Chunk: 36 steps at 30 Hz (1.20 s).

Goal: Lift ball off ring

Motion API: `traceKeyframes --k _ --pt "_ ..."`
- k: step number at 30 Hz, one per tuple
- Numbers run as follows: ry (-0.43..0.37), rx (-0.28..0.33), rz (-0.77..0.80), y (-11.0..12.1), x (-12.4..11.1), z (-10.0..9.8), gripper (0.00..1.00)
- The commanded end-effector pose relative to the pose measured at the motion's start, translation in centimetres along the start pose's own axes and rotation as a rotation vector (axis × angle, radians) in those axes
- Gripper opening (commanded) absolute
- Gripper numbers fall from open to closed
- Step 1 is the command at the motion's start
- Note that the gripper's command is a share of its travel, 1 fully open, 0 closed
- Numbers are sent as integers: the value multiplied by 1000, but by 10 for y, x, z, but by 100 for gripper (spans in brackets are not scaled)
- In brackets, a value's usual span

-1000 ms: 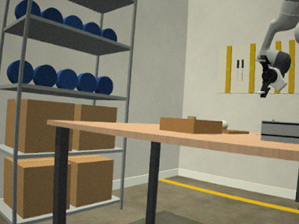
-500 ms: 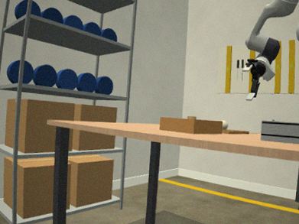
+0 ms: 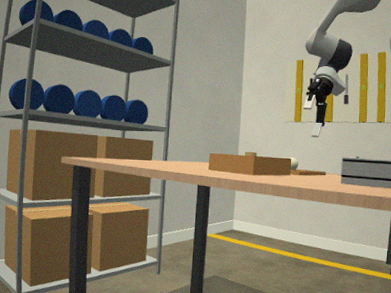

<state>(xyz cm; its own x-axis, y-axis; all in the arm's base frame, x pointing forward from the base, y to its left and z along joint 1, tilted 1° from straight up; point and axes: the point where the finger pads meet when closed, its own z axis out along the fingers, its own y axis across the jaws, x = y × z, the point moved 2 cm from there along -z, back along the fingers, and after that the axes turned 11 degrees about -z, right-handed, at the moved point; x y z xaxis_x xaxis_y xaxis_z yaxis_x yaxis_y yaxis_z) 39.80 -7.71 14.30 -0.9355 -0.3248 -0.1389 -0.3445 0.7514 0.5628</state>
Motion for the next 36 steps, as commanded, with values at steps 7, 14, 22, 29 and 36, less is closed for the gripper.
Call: traceKeyframes --k 7,14,22,29,36 --pt "34 249 81 -33 -26 9 100" --pt "70 399 76 -45 -44 20 100" --pt "108 526 76 -56 -57 29 100" --pt "135 610 80 -64 -65 34 100" --pt "136 613 79 -64 -65 34 100"
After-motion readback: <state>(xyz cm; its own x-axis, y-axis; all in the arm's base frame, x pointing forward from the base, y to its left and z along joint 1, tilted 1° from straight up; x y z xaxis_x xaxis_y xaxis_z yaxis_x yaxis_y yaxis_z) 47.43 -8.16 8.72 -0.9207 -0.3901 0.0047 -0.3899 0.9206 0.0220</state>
